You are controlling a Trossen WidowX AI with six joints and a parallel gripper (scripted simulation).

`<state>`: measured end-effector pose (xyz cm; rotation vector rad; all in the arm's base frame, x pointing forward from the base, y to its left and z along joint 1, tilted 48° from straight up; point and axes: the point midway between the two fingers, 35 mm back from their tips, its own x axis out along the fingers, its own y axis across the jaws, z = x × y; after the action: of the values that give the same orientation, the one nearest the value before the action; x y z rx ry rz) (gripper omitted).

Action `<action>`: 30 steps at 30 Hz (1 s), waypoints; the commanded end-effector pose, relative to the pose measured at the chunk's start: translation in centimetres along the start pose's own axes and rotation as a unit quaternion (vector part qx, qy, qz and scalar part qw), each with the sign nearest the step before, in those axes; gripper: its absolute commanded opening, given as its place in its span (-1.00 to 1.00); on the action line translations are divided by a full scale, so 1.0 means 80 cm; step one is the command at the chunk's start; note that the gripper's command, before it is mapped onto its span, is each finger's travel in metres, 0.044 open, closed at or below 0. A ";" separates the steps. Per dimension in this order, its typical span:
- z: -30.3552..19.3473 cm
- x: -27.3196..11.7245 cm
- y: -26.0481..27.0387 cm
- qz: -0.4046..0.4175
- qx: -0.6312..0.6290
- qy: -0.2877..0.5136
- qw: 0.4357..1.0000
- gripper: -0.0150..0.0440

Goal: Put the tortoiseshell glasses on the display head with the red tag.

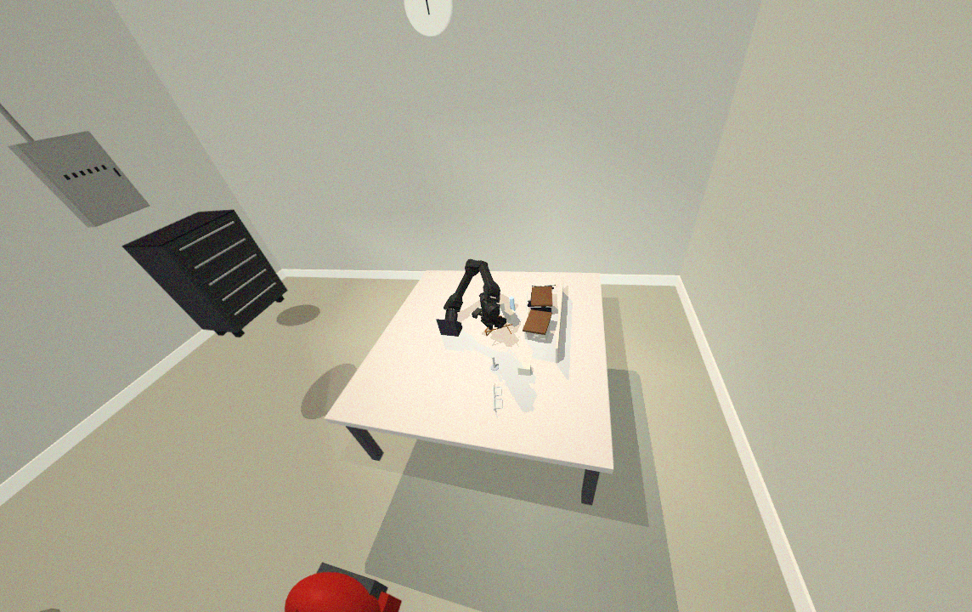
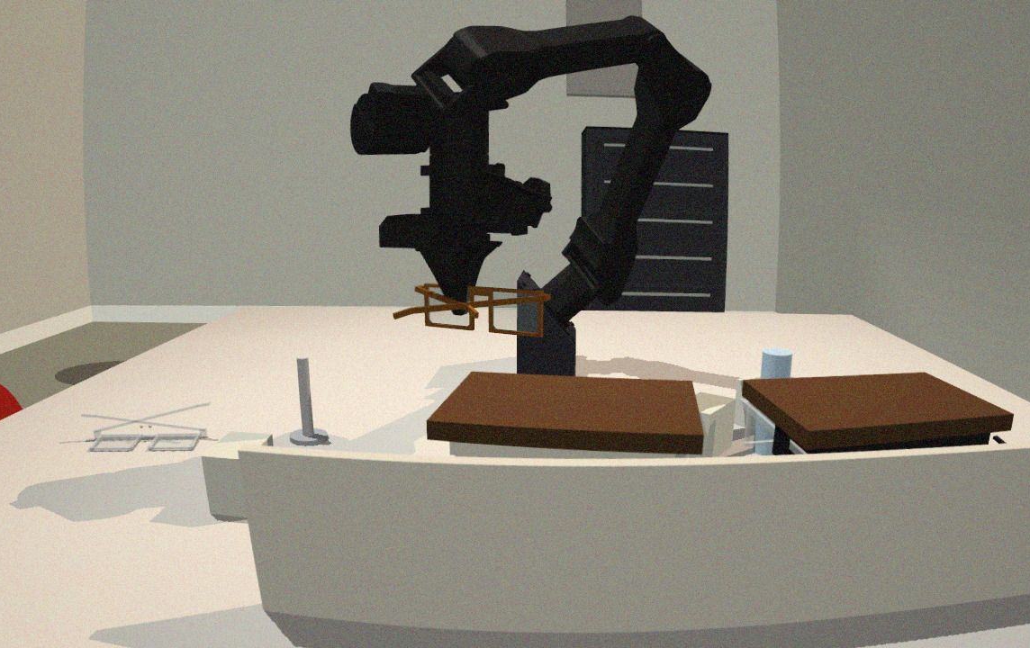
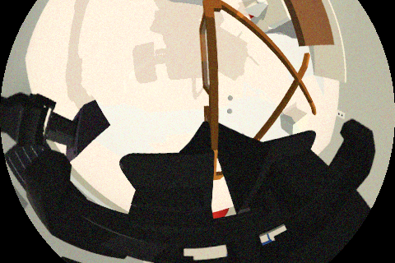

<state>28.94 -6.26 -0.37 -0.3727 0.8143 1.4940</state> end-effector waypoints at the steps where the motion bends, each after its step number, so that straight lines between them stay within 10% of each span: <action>1: -0.016 -0.006 -0.014 -0.004 -0.004 0.004 1.000 -0.49; 30: -0.170 -0.002 -0.082 -0.006 -0.005 0.006 1.000 -0.49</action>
<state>31.84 -15.43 -10.77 -0.3799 0.8151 1.4890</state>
